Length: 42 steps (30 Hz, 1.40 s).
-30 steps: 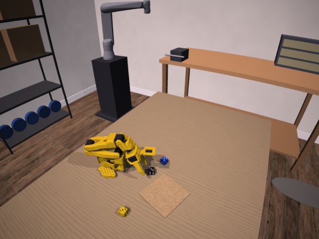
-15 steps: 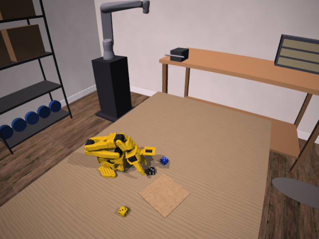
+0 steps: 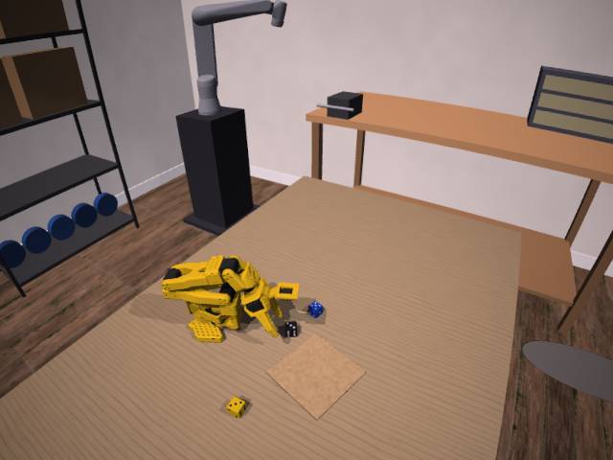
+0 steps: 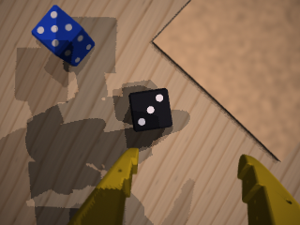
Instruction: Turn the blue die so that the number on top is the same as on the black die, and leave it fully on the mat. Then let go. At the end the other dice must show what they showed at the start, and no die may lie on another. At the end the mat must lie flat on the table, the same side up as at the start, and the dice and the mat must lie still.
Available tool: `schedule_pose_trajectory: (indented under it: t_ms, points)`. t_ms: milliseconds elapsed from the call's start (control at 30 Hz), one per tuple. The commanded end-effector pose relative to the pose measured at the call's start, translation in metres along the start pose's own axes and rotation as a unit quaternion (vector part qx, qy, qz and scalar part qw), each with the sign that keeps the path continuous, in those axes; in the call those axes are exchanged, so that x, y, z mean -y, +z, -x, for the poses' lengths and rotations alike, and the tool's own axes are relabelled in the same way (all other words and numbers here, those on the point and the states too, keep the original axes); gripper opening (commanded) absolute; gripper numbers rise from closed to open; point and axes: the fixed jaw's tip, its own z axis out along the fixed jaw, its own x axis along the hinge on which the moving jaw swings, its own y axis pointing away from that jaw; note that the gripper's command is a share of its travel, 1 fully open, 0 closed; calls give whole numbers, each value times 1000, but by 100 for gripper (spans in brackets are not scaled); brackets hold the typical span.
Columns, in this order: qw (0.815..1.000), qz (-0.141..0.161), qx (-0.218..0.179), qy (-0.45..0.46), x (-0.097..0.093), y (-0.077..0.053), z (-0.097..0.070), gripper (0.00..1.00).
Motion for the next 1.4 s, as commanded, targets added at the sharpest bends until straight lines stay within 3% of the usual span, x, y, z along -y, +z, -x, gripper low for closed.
schedule_pose_trajectory:
  t_ms: [0, 367, 633, 967, 1367]
  points:
    - [1000, 2, 22, 0, -1, -6, 9, 31]
    - [999, 15, 22, -19, -8, -5, 17, 31]
    - [997, 43, 21, -61, -26, 2, 33, 31]
    - [990, 80, 20, -117, -57, 19, 50, 31]
    - [989, 83, 20, -121, -59, 21, 51, 31]
